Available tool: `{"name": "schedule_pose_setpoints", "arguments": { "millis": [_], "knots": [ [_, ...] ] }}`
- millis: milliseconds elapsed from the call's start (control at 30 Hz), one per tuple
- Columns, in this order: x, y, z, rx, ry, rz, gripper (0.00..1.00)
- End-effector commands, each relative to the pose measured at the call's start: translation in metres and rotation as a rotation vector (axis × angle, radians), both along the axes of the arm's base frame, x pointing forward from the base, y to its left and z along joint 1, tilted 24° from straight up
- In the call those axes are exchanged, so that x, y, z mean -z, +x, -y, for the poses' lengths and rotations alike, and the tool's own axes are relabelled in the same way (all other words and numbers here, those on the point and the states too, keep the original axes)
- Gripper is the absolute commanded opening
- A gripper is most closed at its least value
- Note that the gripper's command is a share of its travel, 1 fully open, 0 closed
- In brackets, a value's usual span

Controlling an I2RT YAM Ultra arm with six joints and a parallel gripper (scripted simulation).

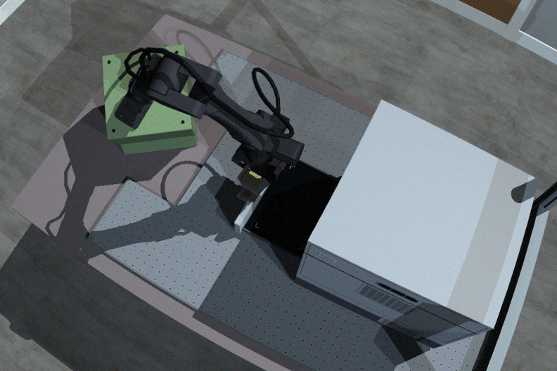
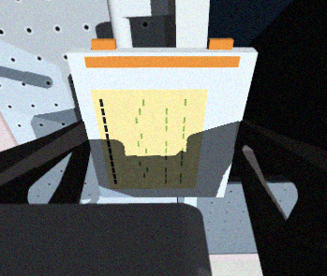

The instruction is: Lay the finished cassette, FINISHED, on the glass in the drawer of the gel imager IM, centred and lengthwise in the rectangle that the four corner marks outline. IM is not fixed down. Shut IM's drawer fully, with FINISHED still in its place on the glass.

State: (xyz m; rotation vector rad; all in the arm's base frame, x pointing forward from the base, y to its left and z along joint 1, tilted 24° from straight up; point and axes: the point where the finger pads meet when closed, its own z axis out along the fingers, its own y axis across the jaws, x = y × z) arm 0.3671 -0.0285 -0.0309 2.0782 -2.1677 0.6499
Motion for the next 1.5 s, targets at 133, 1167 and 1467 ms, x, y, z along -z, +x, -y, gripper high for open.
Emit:
{"name": "schedule_pose_setpoints", "arguments": {
  "millis": [133, 1167, 1467],
  "knots": [
    [-0.0195, 0.0173, -0.0058, -0.069, 0.021, 0.023, 0.00],
    [-0.0195, 0.0172, -0.0039, -0.059, 0.022, 0.024, 0.00],
    [-0.0195, 0.0172, -0.0039, -0.059, 0.022, 0.024, 0.00]
  ]
}}
